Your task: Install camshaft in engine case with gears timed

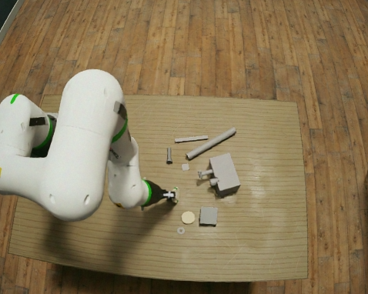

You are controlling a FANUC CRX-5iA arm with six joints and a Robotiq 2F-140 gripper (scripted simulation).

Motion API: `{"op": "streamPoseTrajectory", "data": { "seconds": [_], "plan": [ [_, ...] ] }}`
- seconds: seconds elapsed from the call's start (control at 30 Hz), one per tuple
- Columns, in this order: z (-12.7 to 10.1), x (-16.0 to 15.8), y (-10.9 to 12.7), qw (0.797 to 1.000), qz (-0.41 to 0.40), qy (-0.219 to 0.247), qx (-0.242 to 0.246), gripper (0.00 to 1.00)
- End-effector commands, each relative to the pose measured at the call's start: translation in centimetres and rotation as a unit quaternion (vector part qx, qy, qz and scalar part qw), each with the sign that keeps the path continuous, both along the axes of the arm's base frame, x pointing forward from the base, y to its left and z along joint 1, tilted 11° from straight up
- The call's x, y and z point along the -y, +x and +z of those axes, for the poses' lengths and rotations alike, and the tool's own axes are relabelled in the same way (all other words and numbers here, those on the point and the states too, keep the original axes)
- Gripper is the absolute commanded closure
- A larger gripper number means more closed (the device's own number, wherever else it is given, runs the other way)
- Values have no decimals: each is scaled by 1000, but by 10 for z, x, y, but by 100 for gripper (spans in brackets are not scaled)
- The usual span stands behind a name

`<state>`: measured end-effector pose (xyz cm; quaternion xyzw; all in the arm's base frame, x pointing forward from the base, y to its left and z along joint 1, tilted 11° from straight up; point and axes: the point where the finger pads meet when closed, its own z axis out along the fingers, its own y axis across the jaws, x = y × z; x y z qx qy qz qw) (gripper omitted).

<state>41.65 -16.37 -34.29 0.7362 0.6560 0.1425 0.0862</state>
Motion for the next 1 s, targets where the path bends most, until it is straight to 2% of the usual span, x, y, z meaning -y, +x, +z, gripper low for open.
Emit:
{"op": "streamPoseTrajectory", "data": {
  "seconds": [0.0,0.63,0.97],
  "plan": [
    [0,0,0,1000,0,0,0,86],
    [1,0,0,1000,0,0,0,86],
    [15,-3,1,1000,0,0,0,86]
  ]
}}
